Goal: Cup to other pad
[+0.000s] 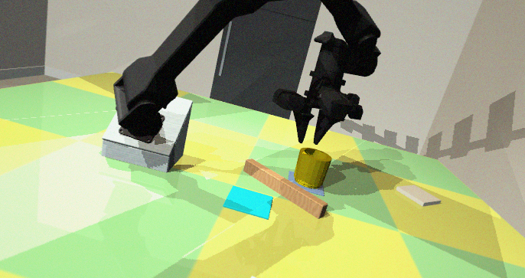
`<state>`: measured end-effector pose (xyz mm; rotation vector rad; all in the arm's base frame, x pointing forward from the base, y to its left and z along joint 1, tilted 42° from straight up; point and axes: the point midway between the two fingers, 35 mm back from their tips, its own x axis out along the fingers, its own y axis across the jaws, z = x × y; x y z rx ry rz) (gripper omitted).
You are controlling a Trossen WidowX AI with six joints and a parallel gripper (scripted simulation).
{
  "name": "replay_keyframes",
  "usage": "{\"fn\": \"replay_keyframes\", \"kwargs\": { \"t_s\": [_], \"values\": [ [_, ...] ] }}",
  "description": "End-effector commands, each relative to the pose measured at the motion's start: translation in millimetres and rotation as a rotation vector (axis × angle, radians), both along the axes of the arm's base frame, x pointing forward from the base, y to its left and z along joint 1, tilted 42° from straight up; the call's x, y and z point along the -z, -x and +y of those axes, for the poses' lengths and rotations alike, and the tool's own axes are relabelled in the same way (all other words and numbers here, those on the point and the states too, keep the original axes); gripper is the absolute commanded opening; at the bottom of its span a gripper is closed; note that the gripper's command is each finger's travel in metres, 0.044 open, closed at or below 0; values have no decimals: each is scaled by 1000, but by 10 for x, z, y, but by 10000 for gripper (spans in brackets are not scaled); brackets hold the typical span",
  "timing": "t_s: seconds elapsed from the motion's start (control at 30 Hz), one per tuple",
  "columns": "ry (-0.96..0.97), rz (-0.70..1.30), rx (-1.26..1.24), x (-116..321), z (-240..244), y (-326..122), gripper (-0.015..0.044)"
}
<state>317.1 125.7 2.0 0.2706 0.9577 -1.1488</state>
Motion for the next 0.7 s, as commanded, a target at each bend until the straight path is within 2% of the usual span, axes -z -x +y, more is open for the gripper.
{"fn": "replay_keyframes", "kwargs": {
  "t_s": [0.0,0.67],
  "values": [
    [12,5,-1,77,-53,-2,166],
    [13,4,-1,320,-270,-34,166]
  ]
}}
